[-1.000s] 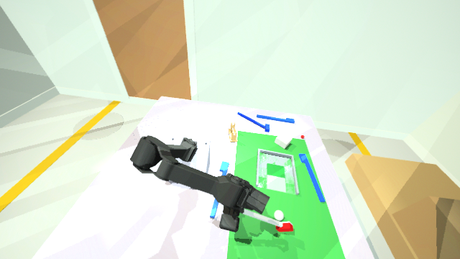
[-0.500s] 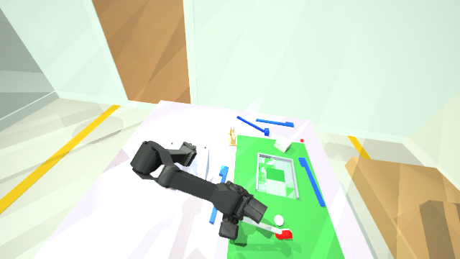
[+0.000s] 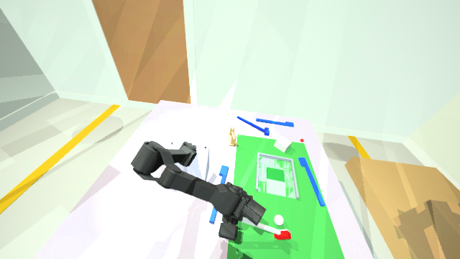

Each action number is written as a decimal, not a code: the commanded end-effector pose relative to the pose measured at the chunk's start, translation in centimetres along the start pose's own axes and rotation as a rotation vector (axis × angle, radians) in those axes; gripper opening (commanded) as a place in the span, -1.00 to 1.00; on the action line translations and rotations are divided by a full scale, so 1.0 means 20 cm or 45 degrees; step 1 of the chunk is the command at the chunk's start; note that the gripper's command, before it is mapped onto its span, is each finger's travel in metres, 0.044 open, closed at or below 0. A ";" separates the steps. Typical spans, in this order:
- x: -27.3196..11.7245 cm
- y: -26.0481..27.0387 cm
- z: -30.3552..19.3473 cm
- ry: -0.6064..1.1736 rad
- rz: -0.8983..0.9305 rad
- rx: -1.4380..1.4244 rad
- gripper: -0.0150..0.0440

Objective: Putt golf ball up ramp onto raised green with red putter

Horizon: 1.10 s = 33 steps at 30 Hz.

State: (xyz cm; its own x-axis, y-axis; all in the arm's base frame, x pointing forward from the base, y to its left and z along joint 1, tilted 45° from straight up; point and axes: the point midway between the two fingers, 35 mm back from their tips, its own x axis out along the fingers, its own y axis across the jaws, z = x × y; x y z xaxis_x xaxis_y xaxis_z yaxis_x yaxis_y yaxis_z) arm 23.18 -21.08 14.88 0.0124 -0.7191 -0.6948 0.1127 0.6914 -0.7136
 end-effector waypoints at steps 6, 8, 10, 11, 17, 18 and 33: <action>0.00 -0.06 0.01 -0.004 0.002 -0.001 -0.49; 0.01 -0.11 0.01 -0.006 0.003 -0.003 -0.49; 0.01 -0.14 0.01 -0.008 0.003 -0.004 -0.49; 0.01 -0.15 0.01 -0.008 0.003 -0.004 -0.49; 0.01 -0.15 0.01 -0.008 0.003 -0.004 -0.49; 0.01 -0.15 0.01 -0.008 0.003 -0.004 -0.49; 0.02 0.46 0.01 0.000 0.024 -0.005 -0.49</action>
State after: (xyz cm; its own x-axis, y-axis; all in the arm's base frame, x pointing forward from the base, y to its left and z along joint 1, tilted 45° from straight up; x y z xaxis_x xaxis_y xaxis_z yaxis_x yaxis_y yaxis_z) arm 24.62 -18.38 11.38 0.0158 -0.7059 -0.7081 0.1285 0.7038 -0.6987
